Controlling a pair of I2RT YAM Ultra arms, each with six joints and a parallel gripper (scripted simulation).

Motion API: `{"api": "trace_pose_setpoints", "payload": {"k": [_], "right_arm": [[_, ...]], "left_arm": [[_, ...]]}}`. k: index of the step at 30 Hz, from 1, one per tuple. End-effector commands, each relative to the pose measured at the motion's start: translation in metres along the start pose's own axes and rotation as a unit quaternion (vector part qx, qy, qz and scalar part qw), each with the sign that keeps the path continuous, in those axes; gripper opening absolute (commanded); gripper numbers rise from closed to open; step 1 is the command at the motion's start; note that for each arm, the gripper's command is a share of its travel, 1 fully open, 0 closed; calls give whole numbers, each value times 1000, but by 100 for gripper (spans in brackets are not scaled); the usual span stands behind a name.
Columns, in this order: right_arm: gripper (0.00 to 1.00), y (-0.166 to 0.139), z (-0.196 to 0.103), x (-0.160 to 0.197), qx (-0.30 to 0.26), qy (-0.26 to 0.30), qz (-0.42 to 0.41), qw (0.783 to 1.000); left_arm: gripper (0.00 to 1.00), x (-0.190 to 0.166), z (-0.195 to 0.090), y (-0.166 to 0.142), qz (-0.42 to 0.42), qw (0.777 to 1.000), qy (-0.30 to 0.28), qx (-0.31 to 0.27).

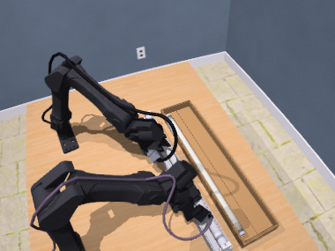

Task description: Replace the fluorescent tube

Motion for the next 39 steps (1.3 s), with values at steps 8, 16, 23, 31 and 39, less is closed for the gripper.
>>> {"api": "trace_pose_setpoints", "payload": {"k": [8,16,23,31,39], "right_arm": [[11,-2,-2,9,-2,-44,5,999],[11,0,-3,13,-13,-80,6,997],[11,-1,-3,15,-12,-102,8,995],[11,1,-3,16,-19,-142,10,990],[11,-1,-1,20,-21,-160,8,987]], "left_arm": [[11,5,-2,0,-9,998,-56,-9],[11,8,-3,-1,-9,995,-95,-16],[11,10,-3,0,-3,993,-116,-23],[11,12,-3,-1,-1,987,-157,-31],[11,17,-2,-1,-4,984,-174,-37]]}}
Point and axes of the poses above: on each arm, the point where the finger pads meet when closed, its own z axis out along the fingers, its own x axis across the jaws, y = z × x, the point moved 2 cm from there along -z, back along the fingers, and after that the axes turned 9 degrees about z, right-handed, at the moved point
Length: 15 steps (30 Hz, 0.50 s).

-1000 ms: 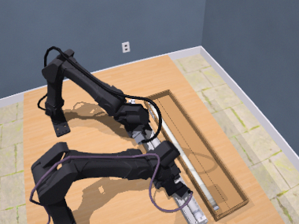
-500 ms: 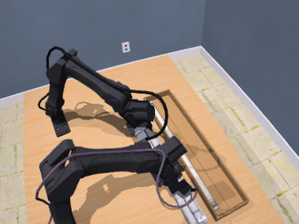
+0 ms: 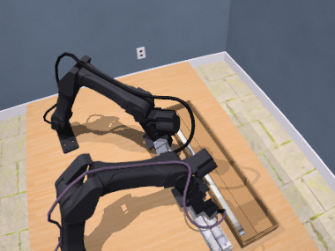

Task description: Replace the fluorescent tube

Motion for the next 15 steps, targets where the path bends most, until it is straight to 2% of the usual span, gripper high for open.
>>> {"api": "trace_pose_setpoints", "payload": {"k": [1,11,12,13,15], "right_arm": [[11,2,-7,13,6,4,8,1000],[11,-1,-6,11,-1,-49,-1,999],[11,0,-6,12,-5,-50,-1,999],[11,-2,-11,23,-2,-23,1,1000],[11,-2,-11,23,-2,-23,1,1000]], "left_arm": [[11,9,-6,1,-2,1000,-11,-15],[11,9,-7,0,-1,998,-60,-23],[11,10,-6,0,-1,998,-61,-23],[11,19,-6,2,-7,999,-37,-24],[11,19,-6,2,-7,999,-37,-24]]}}
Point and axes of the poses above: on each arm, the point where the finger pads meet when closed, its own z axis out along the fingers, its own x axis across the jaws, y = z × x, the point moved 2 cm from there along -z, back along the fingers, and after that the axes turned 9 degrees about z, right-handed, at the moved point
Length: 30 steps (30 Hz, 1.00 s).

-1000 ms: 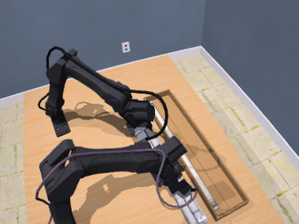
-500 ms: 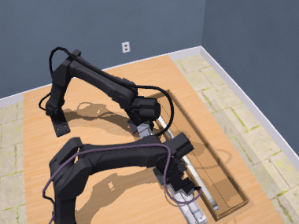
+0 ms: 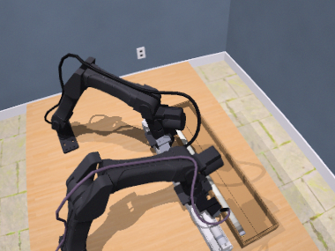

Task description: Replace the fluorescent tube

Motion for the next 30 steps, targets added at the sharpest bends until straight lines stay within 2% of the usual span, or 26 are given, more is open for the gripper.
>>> {"api": "trace_pose_setpoints", "payload": {"k": [1,14,15,17,18,19,24,26,27,30], "right_arm": [[11,-2,-7,11,6,3,-1,1000],[11,1,-9,17,3,-26,2,1000],[11,-4,-15,22,6,-8,-1,1000],[11,-4,-15,22,6,-8,-1,1000],[11,-3,-7,15,-3,-34,-1,999],[11,-1,-7,16,0,-34,-1,999],[11,-1,-15,23,6,-17,2,1000],[11,-3,-20,27,2,-8,0,1000],[11,-3,-19,26,2,-8,0,1000],[11,-3,-20,27,3,-7,0,1000]], "left_arm": [[11,8,-7,1,0,1000,-4,-12],[11,14,-7,2,-1,999,-34,-22],[11,21,-9,3,-6,1000,-16,-22],[11,21,-9,3,-6,1000,-16,-22],[11,15,-7,3,-1,999,-35,-23],[11,15,-7,2,-2,999,-37,-23],[11,23,-5,3,-3,999,-23,-23],[11,27,-15,2,-5,1000,-10,-26],[49,28,-17,3,-7,1000,-6,-28],[49,25,-16,3,-6,999,-13,-29]]}}
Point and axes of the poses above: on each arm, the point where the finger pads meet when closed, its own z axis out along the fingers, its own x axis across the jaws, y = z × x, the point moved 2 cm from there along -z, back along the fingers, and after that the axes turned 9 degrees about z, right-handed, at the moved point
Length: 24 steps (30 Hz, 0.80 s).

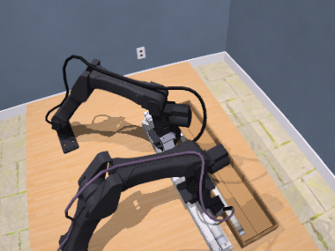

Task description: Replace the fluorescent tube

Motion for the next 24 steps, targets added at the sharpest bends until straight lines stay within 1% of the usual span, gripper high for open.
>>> {"api": "trace_pose_setpoints", "payload": {"k": [1,5,6,13,14,22,24], "right_arm": [[11,-3,-23,23,11,50,0,999],[11,-3,-23,23,11,50,0,999],[11,-3,-23,23,11,50,0,999],[11,-3,-23,23,11,50,0,999],[49,-3,-23,23,11,50,0,999],[49,-4,-18,20,10,43,0,999],[49,-3,-23,23,11,50,0,999]], "left_arm": [[49,15,-15,5,-1,999,31,-18],[49,11,-14,7,0,1000,26,-16],[49,14,-18,10,3,999,35,-22],[49,13,-18,8,3,999,31,-19],[49,13,-18,8,3,999,31,-19],[49,13,-18,8,3,999,31,-19],[49,13,-18,8,3,999,31,-19]]}}
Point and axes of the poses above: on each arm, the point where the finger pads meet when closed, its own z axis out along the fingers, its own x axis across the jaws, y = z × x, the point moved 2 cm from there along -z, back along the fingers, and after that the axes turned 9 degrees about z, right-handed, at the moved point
